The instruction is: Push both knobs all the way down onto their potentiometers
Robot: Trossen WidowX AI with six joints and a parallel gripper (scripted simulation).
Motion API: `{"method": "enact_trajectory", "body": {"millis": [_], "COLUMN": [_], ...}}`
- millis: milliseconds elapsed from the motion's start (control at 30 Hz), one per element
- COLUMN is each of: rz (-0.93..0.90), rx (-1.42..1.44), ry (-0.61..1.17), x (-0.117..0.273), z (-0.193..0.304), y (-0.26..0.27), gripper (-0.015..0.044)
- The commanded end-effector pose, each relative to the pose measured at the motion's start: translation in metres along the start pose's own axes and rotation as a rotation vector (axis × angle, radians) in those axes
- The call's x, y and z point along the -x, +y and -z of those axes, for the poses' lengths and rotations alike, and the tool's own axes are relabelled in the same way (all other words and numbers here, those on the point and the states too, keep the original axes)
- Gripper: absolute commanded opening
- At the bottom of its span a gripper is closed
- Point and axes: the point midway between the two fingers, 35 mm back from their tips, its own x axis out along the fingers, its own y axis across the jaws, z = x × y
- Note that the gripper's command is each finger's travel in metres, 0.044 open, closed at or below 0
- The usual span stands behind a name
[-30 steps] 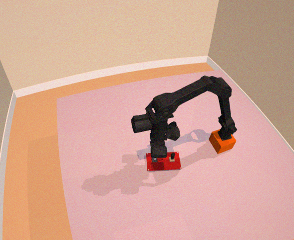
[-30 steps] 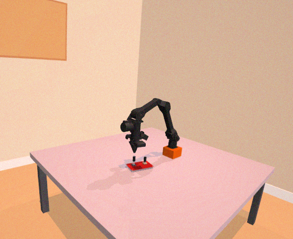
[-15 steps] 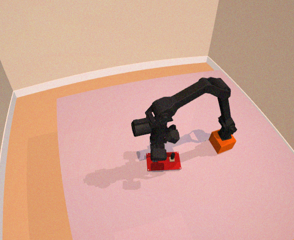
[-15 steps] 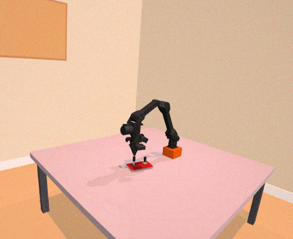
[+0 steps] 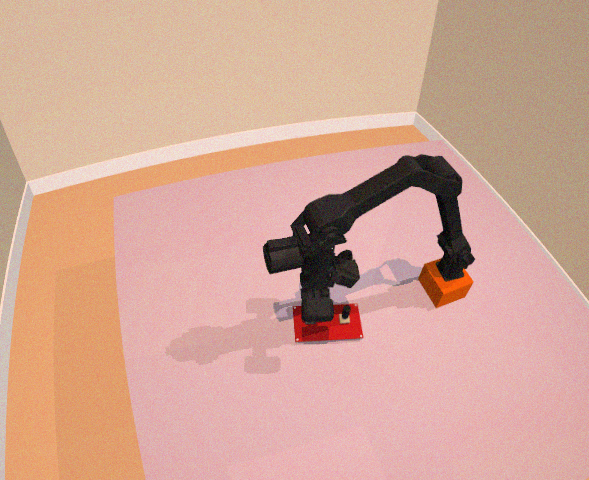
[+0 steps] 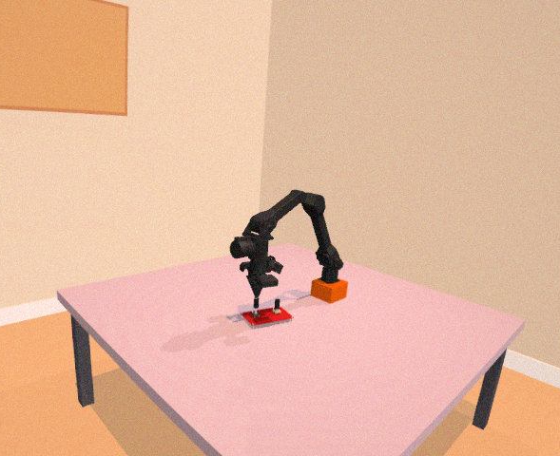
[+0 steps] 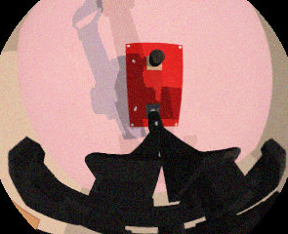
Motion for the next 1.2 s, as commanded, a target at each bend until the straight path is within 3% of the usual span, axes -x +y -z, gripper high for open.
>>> {"method": "enact_trajectory", "body": {"millis": [0,1167], "rz": [-0.004,-0.004], "rx": [0.003,0.003], "ry": [0.002,0.001], "x": [-0.0015,-0.0093], "z": [0.0004,0.0003], "y": [0.0006,0.0007], "gripper": [0.0,0.0]}}
